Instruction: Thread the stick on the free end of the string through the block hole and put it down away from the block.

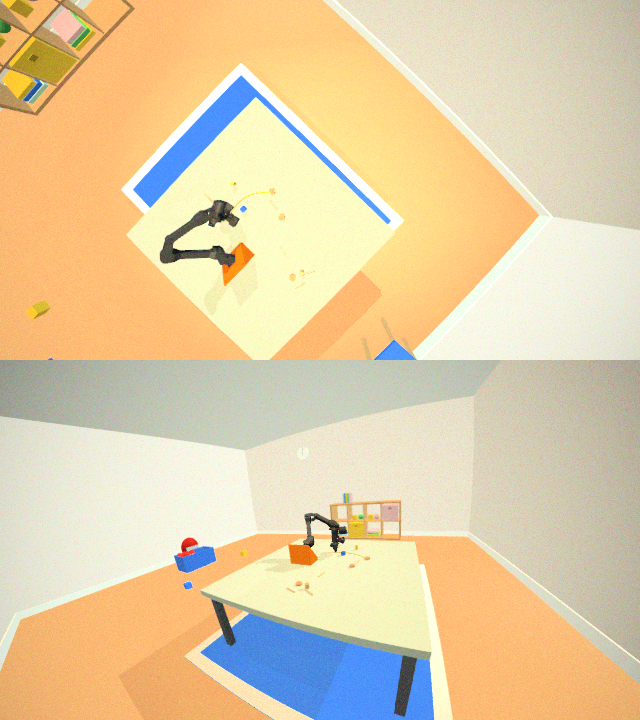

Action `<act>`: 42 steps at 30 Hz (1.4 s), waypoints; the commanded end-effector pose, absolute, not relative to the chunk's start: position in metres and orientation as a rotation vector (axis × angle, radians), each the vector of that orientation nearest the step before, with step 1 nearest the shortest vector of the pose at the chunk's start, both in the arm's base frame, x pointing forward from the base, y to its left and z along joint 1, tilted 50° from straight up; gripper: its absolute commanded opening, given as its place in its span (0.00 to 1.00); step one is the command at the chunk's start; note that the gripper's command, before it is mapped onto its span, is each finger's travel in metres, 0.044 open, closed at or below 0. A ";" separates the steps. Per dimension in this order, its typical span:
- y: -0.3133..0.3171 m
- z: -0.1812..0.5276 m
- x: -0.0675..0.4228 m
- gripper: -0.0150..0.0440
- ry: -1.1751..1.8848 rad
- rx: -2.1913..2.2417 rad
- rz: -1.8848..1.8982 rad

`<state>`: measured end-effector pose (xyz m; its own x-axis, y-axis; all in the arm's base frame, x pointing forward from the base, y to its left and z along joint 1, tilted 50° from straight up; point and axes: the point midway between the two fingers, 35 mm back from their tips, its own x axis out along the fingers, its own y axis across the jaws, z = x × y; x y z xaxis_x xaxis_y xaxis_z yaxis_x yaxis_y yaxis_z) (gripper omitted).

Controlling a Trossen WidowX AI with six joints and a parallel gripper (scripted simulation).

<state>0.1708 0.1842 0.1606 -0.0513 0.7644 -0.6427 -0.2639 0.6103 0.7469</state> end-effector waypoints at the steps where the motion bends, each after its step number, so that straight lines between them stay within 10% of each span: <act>1: 0.189 0.157 0.169 0.46 1.383 0.466 0.885; 6: 0.191 0.156 0.168 0.46 1.382 0.467 0.886; 11: 0.190 0.157 0.169 0.25 1.383 0.467 0.889; 42: 0.167 0.173 0.173 0.25 1.388 0.457 0.882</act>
